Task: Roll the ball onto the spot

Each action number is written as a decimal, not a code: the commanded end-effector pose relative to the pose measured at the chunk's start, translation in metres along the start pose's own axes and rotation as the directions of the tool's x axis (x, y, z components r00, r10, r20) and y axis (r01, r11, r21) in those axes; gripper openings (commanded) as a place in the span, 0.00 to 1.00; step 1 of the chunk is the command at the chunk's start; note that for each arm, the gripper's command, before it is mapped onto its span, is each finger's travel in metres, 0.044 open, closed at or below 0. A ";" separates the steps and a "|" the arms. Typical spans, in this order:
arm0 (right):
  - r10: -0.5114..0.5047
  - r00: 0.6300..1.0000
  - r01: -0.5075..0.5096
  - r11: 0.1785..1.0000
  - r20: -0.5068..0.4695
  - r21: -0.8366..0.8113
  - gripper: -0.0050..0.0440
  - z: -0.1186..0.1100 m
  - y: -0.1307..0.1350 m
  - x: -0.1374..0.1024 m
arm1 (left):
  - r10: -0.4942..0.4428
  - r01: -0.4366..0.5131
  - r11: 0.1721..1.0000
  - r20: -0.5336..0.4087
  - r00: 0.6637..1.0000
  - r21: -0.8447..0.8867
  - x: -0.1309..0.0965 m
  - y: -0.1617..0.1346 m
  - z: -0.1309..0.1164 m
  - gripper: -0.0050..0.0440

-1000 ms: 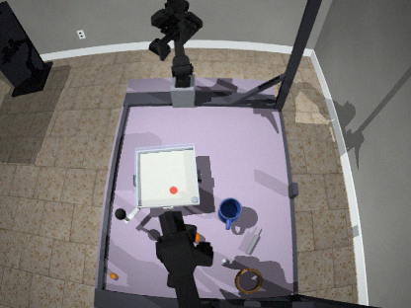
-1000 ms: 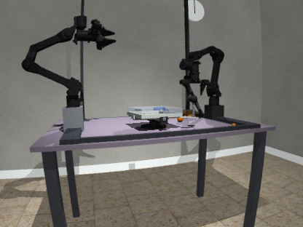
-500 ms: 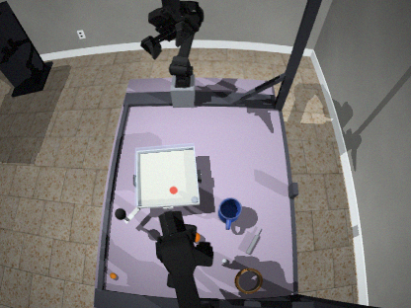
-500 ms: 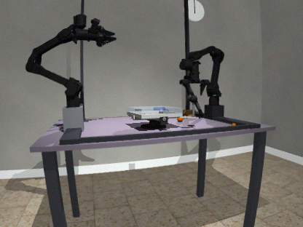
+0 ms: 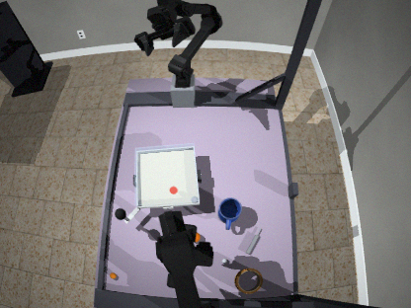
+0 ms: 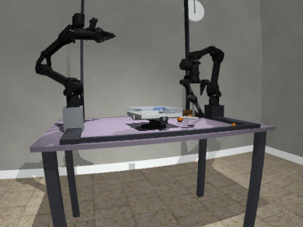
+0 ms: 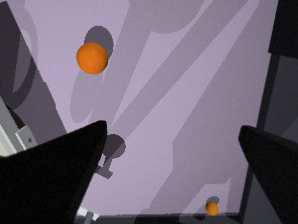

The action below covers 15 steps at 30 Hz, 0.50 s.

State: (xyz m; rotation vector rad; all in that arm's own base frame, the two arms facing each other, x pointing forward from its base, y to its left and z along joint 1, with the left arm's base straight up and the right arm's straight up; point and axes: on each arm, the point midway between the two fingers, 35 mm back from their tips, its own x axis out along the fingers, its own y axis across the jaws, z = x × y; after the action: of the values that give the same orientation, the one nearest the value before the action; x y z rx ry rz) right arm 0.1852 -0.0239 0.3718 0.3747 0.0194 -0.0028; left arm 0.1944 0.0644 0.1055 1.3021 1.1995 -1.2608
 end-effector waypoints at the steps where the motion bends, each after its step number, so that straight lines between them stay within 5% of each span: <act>1: 0.018 1.000 -0.017 0.998 0.015 -0.064 0.92 0.010 0.001 -0.006 | 0.024 -0.024 1.000 -0.008 1.000 0.000 -0.005 0.003 -0.001 0.92; 15: 0.013 1.000 -0.009 0.969 0.016 -0.248 0.92 0.013 -0.008 -0.018 | 0.024 -0.024 1.000 -0.008 1.000 0.000 -0.005 0.003 -0.001 0.92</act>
State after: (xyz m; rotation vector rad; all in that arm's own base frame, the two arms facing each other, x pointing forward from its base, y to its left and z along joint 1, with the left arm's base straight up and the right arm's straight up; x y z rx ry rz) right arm 0.1711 -0.0391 0.3734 0.1698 0.0083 -0.0235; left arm 0.1944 0.0644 0.1055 1.3021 1.1995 -1.2608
